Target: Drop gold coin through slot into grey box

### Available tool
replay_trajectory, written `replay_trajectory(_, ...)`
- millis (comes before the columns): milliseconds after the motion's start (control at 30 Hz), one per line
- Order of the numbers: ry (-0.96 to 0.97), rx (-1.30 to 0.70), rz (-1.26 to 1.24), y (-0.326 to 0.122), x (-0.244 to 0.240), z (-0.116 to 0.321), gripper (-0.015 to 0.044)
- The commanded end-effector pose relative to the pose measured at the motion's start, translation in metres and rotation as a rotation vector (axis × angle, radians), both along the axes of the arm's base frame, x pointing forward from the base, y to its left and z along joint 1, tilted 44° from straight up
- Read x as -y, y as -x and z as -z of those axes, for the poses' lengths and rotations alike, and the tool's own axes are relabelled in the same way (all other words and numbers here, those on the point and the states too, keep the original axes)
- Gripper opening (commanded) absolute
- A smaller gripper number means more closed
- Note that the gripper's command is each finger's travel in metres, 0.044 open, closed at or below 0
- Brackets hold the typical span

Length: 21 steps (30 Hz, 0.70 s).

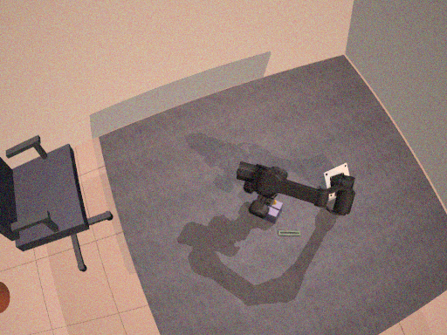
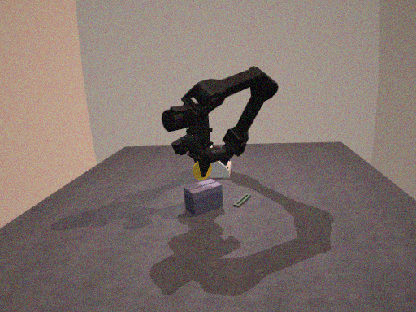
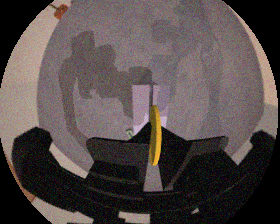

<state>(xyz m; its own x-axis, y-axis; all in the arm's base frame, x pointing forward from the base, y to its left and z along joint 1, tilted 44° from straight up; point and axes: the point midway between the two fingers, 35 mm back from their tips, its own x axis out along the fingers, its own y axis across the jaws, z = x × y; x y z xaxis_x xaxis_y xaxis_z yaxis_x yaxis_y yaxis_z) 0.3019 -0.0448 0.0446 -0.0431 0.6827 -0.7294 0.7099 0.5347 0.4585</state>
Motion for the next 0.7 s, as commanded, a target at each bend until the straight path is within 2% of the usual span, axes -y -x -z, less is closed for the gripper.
replay_trajectory(0, 0.001, 0.001, -0.001, 0.0004, -0.0013, -0.0015, 0.0)
replay_trajectory(667, 0.0, 0.008, -0.008, -0.0017, 0.0025, 0.0022, 0.0005)
